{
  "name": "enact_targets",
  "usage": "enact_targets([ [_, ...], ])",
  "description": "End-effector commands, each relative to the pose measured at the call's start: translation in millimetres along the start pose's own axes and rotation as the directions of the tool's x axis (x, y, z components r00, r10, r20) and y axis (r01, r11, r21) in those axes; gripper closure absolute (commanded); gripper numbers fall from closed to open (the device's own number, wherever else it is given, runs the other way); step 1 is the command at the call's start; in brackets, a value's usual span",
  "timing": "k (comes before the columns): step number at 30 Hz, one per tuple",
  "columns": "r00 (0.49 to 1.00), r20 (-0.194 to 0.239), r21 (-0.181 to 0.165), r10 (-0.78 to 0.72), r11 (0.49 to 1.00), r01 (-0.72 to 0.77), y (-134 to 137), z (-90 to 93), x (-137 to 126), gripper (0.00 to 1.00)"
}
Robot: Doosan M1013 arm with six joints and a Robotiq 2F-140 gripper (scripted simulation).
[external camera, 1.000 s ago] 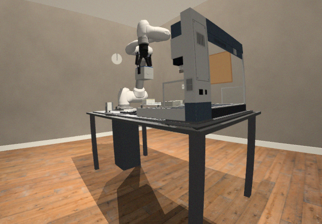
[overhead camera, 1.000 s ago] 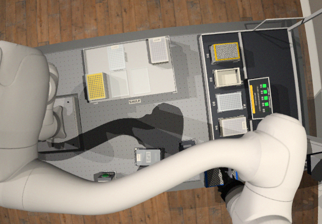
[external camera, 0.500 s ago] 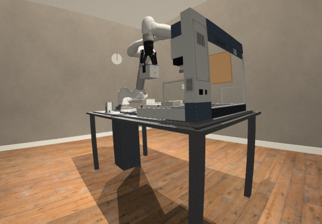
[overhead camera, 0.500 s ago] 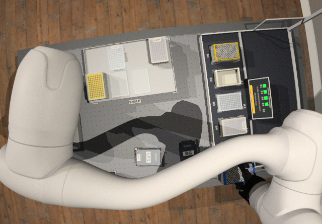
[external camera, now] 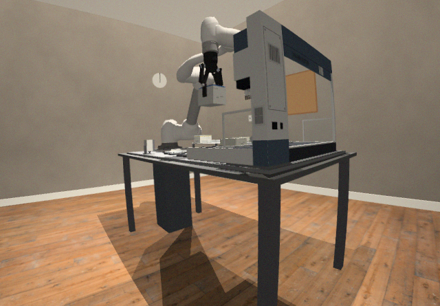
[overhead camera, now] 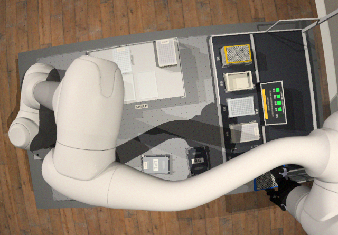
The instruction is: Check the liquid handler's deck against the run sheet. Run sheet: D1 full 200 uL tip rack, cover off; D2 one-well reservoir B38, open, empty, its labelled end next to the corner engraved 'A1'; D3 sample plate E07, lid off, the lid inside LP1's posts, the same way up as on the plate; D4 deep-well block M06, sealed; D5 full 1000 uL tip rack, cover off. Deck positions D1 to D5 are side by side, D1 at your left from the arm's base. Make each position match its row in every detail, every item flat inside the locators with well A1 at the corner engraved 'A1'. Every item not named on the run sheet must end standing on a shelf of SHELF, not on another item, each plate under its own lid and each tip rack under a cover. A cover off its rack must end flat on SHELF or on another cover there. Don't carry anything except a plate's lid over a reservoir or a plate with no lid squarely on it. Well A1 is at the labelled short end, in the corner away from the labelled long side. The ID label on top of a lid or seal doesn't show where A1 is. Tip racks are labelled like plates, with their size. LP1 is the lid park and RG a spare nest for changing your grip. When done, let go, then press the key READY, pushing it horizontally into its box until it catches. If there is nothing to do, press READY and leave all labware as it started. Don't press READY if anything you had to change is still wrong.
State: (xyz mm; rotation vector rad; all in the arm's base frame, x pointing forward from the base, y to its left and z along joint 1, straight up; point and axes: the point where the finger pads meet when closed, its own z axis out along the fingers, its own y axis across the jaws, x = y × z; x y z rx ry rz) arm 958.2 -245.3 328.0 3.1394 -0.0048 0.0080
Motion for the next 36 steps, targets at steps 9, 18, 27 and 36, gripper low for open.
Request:
enact_targets([
  [9, 1.000, 0.000, 0.000, 0.000, 1.000, 0.000, 0.4, -2.0, 22.9, 0.90],
  [18, 1.000, 0.000, 0.000, 0.000, 1.000, 0.000, 0.4, -2.2, 22.9, 0.90],
  [27, 1.000, 0.000, 0.000, 0.000, 1.000, 0.000, 0.4, -2.2, 22.9, 0.90],
  [36, 1.000, 0.000, 0.000, 0.000, 1.000, 0.000, 0.4, -2.2, 22.9, 0.90],
])
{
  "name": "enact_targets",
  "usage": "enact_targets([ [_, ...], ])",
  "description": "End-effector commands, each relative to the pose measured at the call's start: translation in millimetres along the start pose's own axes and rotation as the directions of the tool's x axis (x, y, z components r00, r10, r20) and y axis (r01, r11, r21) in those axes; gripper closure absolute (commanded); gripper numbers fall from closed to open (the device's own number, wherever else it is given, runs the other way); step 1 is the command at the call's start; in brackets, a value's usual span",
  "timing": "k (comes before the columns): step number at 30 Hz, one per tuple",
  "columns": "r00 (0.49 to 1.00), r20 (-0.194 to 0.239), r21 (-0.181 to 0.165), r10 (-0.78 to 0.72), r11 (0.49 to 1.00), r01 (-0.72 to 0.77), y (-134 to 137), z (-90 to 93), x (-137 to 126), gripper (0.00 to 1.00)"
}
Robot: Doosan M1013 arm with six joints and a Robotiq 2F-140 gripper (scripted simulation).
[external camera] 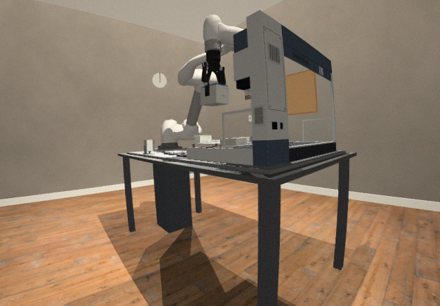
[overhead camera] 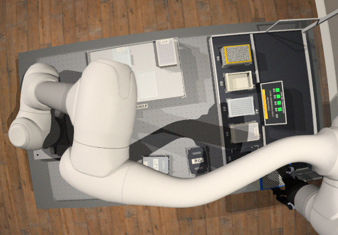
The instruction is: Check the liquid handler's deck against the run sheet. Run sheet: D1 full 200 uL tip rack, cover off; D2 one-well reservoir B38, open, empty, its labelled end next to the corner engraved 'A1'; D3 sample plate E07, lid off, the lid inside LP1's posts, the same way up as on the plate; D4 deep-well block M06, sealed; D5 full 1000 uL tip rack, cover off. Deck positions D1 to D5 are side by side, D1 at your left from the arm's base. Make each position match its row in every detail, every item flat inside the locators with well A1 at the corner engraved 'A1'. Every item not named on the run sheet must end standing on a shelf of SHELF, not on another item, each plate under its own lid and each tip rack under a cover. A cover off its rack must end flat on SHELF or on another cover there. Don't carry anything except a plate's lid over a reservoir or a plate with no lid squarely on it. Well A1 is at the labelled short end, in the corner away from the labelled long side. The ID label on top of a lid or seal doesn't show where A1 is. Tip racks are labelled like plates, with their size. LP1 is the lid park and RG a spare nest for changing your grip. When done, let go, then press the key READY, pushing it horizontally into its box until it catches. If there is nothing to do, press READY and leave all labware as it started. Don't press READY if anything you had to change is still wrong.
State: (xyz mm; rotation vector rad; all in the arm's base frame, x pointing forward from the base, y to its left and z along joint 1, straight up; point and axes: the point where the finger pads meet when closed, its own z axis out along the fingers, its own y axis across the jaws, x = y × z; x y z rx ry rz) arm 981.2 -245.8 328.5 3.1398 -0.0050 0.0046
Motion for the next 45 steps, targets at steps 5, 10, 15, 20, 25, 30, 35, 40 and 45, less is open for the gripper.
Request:
enact_targets([
  [5, 1.000, -0.002, 0.000, 0.000, 1.000, 0.000, -0.1, -1.8, 0.0, 0.90],
  [10, 1.000, -0.002, 0.000, 0.000, 1.000, 0.000, -0.1, -1.7, -0.1, 0.90],
  [15, 1.000, -0.002, 0.000, 0.000, 1.000, 0.000, -0.1, -1.7, -0.1, 0.90],
  [20, 1.000, -0.002, 0.000, 0.000, 1.000, 0.000, -0.1, -1.7, -0.1, 0.90],
  [25, 1.000, -0.002, 0.000, 0.000, 1.000, 0.000, -0.1, -0.1, 0.0, 0.90],
  [30, 1.000, -0.002, 0.000, 0.000, 1.000, 0.000, -0.1, 8.3, -0.1, 0.90],
  [35, 1.000, -0.002, 0.000, 0.000, 1.000, 0.000, -0.1, 13.3, -0.1, 0.90],
  [40, 1.000, -0.002, 0.000, 0.000, 1.000, 0.000, -0.1, 21.6, -0.1, 0.90],
  [45, 1.000, -0.002, 0.000, 0.000, 1.000, 0.000, -0.1, 30.0, 0.0, 0.90],
])
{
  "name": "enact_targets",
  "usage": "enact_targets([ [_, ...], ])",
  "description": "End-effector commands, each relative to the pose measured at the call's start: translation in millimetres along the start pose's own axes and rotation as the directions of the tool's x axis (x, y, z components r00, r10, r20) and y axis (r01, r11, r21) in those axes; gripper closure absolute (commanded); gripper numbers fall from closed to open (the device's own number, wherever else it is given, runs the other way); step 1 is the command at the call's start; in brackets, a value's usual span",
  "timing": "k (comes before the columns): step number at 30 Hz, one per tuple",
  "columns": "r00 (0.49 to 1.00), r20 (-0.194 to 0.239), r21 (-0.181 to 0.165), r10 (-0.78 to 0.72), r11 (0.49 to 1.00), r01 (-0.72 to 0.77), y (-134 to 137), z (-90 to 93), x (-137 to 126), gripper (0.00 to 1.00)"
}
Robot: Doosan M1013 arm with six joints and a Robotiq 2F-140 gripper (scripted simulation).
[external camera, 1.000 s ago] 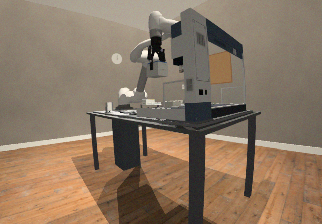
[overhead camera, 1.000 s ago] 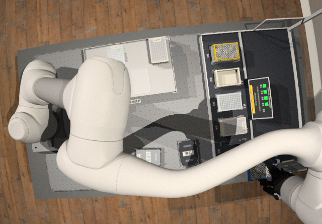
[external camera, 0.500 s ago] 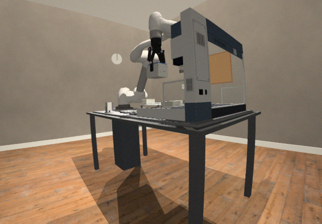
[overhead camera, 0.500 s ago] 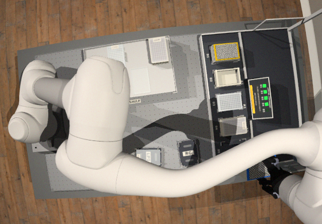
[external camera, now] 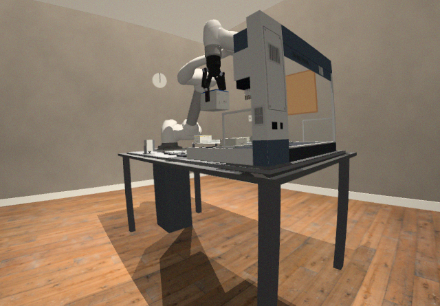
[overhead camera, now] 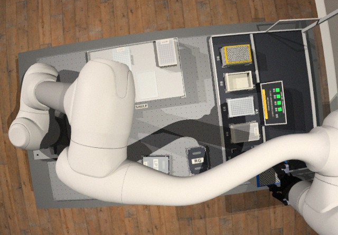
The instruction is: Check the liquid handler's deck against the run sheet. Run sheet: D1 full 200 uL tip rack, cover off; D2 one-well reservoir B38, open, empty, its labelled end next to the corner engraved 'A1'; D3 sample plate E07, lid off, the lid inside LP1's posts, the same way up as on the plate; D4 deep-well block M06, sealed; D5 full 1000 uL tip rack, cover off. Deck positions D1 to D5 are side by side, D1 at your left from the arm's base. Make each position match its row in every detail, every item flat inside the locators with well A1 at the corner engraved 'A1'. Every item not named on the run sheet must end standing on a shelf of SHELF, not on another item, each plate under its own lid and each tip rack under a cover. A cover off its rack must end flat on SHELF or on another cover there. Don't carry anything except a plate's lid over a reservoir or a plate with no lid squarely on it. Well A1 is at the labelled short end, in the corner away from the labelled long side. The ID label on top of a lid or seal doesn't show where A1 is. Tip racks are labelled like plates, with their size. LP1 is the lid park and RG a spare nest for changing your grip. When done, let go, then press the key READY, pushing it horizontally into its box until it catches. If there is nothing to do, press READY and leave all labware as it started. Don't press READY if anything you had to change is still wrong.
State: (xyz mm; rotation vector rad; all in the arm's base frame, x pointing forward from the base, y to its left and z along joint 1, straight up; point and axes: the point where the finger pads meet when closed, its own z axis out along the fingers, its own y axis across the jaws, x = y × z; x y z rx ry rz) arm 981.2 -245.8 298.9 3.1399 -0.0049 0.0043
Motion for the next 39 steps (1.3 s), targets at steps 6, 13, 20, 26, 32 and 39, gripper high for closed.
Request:
enact_targets([
  [6, 1.000, -0.002, 0.000, 0.000, 1.000, 0.000, -0.1, 7.0, 0.1, 0.90],
  [13, 1.000, -0.002, 0.000, 0.000, 1.000, 0.000, -0.1, 18.7, 0.1, 0.90],
  [20, 1.000, -0.002, 0.000, 0.000, 1.000, 0.000, -0.1, 30.3, 0.1, 0.90],
  [26, 1.000, -0.002, 0.000, 0.000, 1.000, 0.000, -0.1, 37.0, 0.1, 0.90],
  [32, 1.000, -0.002, 0.000, 0.000, 1.000, 0.000, -0.1, 47.0, 0.1, 0.90],
  [39, 1.000, -0.002, 0.000, 0.000, 1.000, 0.000, -0.1, 55.3, 0.2, 0.90],
])
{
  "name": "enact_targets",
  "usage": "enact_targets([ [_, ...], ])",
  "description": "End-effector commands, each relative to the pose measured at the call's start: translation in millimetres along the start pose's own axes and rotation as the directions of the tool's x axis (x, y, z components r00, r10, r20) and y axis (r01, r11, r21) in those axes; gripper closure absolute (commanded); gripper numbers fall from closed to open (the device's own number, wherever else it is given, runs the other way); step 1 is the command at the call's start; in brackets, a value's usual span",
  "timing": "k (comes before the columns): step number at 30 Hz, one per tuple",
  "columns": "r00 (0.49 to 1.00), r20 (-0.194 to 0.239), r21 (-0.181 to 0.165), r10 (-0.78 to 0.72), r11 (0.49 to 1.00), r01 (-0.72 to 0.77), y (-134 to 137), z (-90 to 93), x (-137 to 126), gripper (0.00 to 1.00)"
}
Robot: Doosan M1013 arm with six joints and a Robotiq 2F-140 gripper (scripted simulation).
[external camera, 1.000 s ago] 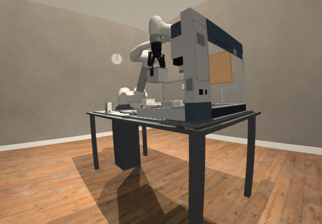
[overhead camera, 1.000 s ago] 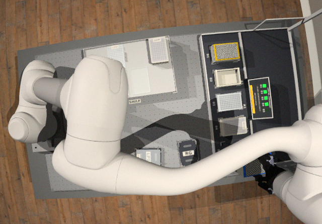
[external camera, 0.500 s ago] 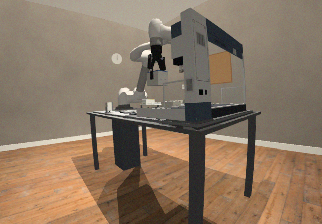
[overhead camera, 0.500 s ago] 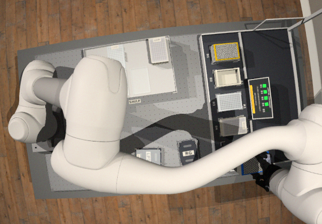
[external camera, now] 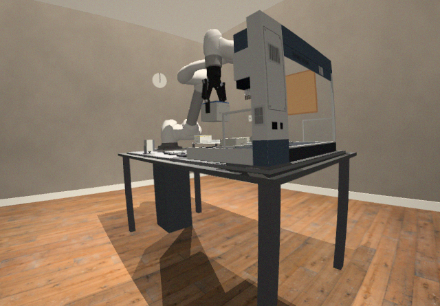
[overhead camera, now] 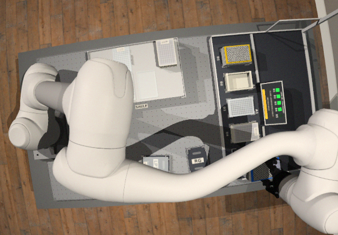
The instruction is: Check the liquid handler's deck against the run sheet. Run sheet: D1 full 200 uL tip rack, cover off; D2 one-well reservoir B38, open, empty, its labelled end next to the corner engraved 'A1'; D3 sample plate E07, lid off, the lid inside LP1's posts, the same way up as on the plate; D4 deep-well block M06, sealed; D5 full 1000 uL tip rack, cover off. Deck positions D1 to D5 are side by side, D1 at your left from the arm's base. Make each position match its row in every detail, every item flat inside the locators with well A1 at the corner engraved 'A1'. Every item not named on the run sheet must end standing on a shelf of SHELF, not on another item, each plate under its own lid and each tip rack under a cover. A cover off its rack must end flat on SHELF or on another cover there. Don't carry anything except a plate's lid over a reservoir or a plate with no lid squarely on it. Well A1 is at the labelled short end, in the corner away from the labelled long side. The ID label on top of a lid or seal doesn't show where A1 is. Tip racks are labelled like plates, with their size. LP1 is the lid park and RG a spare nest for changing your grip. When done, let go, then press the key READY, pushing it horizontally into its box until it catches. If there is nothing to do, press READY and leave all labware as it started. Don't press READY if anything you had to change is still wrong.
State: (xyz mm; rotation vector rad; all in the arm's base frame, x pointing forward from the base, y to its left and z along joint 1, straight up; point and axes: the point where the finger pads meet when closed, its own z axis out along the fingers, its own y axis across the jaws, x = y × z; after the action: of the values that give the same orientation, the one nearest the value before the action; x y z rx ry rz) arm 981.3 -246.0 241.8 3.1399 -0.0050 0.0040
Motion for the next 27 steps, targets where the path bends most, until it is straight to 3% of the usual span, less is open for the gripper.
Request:
enact_targets([
  [1, 1.000, -0.002, 0.000, 0.000, 1.000, 0.000, -0.1, -0.1, 0.3, 0.90],
  [27, 1.000, -0.002, 0.000, 0.000, 1.000, 0.000, 0.0, 39.9, 0.3, 0.90],
])
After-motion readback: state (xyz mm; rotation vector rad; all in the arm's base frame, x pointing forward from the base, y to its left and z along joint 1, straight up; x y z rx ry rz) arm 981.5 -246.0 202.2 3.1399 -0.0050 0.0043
